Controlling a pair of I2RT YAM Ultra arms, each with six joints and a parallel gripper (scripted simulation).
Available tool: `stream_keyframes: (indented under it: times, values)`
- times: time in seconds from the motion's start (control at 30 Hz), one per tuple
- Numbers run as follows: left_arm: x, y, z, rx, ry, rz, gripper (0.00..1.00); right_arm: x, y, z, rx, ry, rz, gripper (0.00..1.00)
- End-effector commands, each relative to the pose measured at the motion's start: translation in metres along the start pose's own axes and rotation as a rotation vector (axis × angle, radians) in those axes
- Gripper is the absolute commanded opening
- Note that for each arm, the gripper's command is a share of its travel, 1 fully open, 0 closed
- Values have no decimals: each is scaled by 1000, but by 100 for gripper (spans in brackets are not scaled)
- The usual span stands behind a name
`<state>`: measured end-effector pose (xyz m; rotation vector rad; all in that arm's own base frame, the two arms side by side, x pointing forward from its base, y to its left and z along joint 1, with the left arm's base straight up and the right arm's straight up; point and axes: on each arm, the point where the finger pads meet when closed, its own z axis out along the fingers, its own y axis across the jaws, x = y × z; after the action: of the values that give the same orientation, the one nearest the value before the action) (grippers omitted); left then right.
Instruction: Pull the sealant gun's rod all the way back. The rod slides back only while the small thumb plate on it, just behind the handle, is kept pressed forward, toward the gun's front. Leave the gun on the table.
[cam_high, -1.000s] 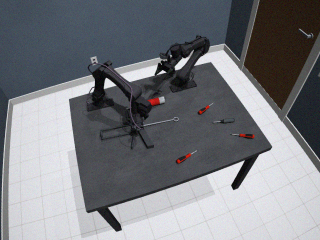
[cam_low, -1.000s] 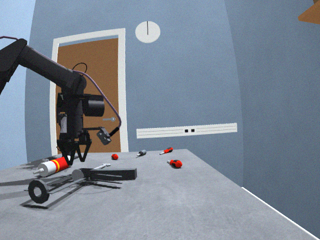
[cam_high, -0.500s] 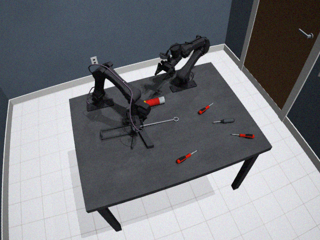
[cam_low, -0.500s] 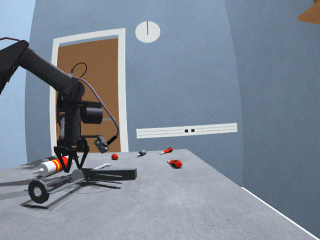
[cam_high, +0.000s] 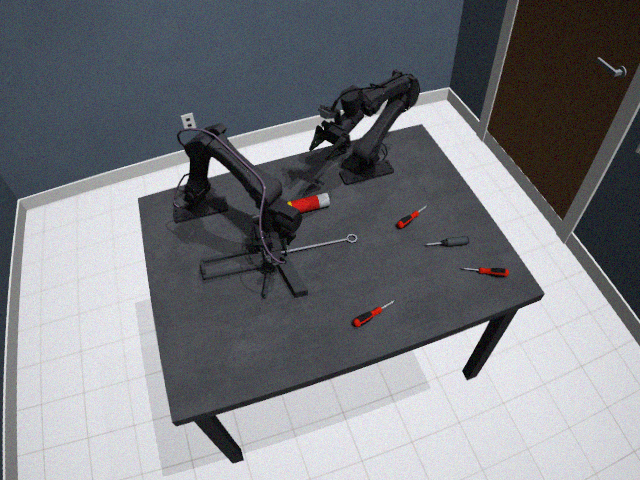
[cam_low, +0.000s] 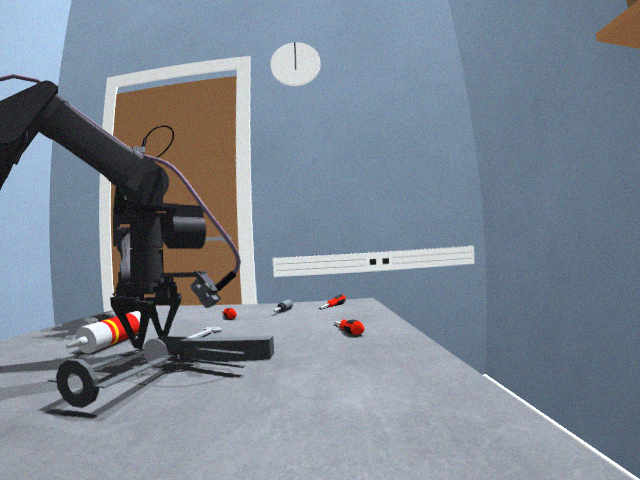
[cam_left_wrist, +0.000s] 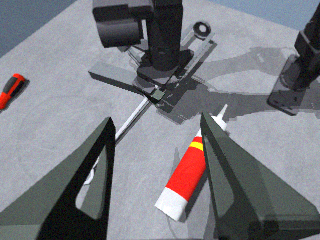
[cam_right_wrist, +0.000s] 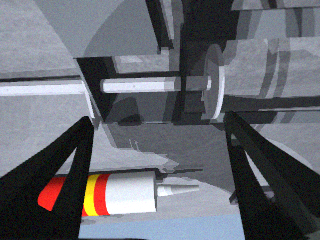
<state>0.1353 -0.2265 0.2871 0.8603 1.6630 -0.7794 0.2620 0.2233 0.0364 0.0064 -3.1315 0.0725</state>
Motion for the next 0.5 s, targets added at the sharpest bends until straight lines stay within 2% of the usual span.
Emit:
stream_keyframes:
  times: [0.0,0.03,0.13,0.2,0.23,0.47]
  values:
    - [-9,-2,-4,6,-44,6,66,-4,-6,7,13,-14,10,100]
    - [-9,-2,-4,6,-44,6,66,-4,-6,7,13,-14,10,100]
    - [-9,-2,-4,6,-44,6,66,-5,-6,4,14,-13,11,75]
    - [-9,-2,-4,6,-44,6,66,-5,-6,4,14,-13,11,75]
    - [-9,-2,-4,6,-44,6,66,-4,-3,4,12,-16,6,67]
    - [-9,-2,-4,6,-44,6,66,-2,-2,4,8,-8,9,57]
